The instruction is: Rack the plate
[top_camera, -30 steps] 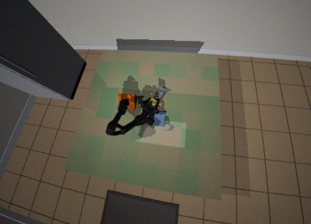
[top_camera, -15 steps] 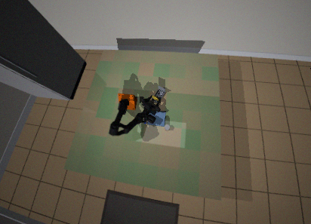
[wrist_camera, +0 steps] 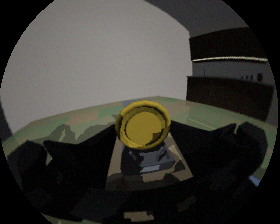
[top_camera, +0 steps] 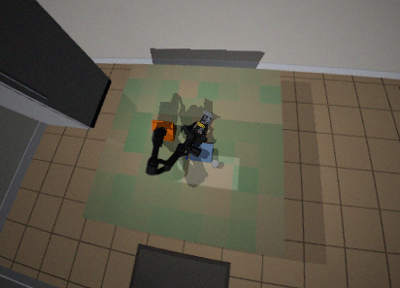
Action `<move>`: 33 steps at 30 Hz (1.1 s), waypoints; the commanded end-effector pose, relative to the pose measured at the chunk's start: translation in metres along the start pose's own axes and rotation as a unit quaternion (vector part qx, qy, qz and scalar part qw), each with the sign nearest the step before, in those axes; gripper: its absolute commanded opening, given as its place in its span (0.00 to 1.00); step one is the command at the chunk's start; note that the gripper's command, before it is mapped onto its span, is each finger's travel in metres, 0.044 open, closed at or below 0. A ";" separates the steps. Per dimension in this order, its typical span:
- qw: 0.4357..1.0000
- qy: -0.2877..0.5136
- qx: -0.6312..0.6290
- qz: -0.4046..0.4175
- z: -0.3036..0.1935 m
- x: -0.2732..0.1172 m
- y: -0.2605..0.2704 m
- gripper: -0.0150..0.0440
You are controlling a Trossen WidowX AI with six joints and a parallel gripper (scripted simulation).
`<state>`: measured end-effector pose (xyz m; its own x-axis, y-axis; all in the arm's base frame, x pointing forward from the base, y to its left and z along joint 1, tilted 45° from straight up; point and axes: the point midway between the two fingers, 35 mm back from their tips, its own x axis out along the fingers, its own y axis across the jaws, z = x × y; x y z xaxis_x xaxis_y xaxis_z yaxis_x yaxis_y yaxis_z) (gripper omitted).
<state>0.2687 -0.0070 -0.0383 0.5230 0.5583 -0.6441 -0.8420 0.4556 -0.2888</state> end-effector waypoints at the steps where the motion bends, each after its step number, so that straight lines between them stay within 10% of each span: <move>1: 1.000 -0.003 -0.003 -0.002 -0.009 0.001 -0.001 0.25; 13: 1.000 0.001 0.003 0.000 -0.004 0.000 0.001 0.25; 28: 1.000 0.001 0.001 0.000 -0.004 0.000 0.000 0.92; 33: 1.000 0.001 0.001 0.000 -0.004 0.000 0.000 0.93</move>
<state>0.2680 -0.0096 -0.0411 0.5232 0.5566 -0.6453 -0.8415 0.4569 -0.2882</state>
